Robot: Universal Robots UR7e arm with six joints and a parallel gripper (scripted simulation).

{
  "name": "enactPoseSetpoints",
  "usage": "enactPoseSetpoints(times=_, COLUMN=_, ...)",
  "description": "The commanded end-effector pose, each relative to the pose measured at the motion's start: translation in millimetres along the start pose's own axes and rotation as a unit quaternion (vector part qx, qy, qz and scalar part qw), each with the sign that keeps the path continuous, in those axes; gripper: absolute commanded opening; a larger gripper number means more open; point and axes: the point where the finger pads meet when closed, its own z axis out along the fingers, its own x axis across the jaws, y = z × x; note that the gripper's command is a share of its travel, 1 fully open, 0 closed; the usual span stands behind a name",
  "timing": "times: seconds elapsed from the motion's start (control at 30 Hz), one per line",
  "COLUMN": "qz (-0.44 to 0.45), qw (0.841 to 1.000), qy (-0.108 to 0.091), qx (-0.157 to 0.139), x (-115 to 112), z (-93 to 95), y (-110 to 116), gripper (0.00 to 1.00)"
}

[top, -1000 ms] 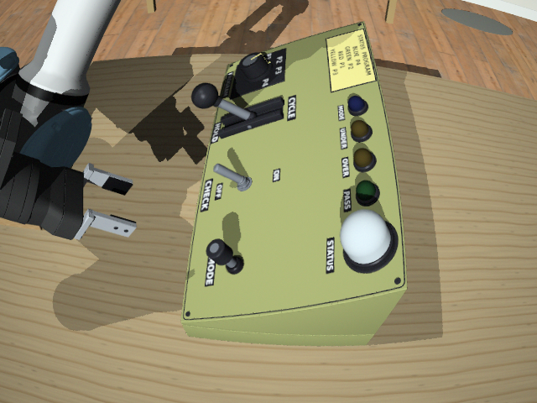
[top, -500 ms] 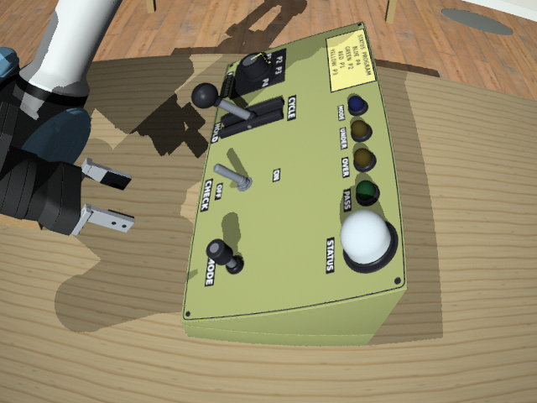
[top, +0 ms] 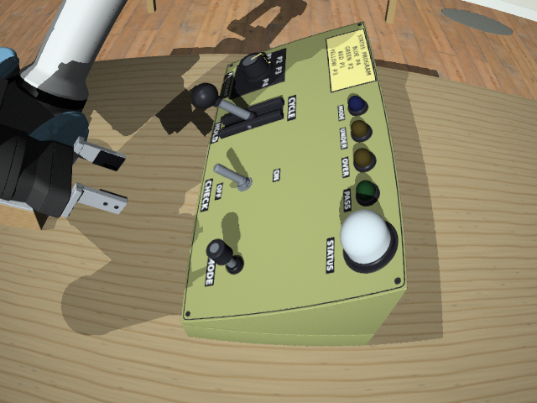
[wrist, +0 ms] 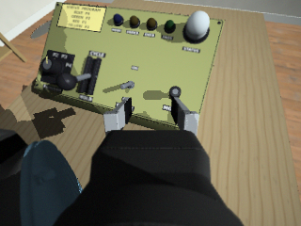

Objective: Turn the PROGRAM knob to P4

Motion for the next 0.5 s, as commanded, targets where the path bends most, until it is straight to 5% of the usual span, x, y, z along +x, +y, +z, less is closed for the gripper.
enactPoseSetpoints(times=0.0, qz=0.0, qw=1.0, qy=0.0, qx=0.0, x=-0.4, z=-15.5, y=-17.2, gripper=1.0)
enactPoseSetpoints(times=0.47, qz=0.0, qw=1.0, qy=0.0, qx=0.0, x=-1.9, z=-59.1, y=-65.5, gripper=1.0)
